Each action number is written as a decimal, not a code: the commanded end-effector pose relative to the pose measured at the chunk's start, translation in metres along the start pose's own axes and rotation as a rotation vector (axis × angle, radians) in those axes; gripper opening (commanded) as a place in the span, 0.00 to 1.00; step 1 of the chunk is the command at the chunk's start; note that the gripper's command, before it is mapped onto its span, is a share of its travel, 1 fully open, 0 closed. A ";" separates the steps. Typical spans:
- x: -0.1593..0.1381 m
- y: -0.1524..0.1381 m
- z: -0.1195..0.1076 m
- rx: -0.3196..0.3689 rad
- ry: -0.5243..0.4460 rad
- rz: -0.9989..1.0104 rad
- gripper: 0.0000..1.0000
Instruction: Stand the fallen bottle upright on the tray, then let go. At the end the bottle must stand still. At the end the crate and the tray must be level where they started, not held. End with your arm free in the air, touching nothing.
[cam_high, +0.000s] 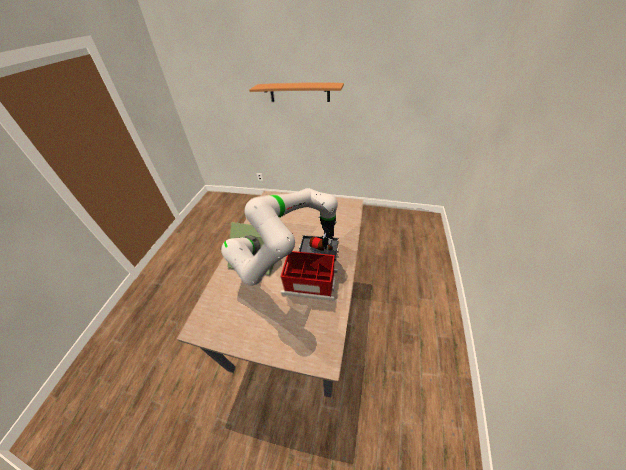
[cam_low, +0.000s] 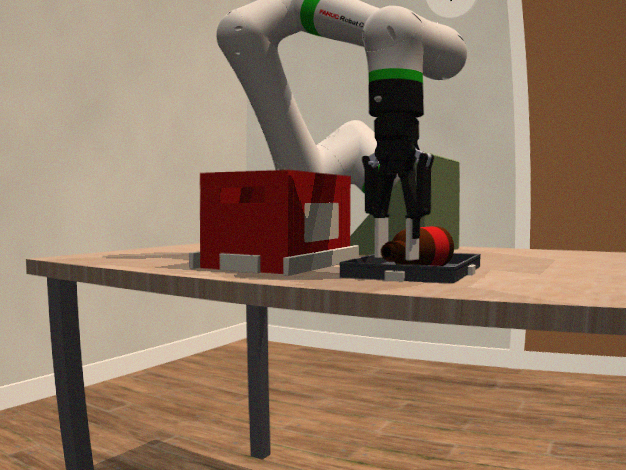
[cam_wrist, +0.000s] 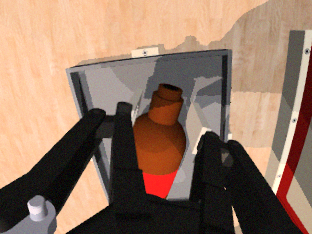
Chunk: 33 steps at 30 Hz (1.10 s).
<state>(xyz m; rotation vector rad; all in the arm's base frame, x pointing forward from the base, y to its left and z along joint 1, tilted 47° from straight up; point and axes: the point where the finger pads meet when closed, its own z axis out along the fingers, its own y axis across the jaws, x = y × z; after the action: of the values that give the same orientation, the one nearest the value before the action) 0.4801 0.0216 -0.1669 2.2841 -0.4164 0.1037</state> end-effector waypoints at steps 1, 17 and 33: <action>0.000 0.000 0.000 0.000 0.000 0.000 0.38; 0.000 0.000 0.000 0.000 0.000 0.000 0.00; 0.000 0.000 0.000 0.000 0.000 0.000 0.00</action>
<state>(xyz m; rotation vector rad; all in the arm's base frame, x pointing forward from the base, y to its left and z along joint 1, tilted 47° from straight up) 0.4801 0.0217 -0.1669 2.2841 -0.4164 0.1037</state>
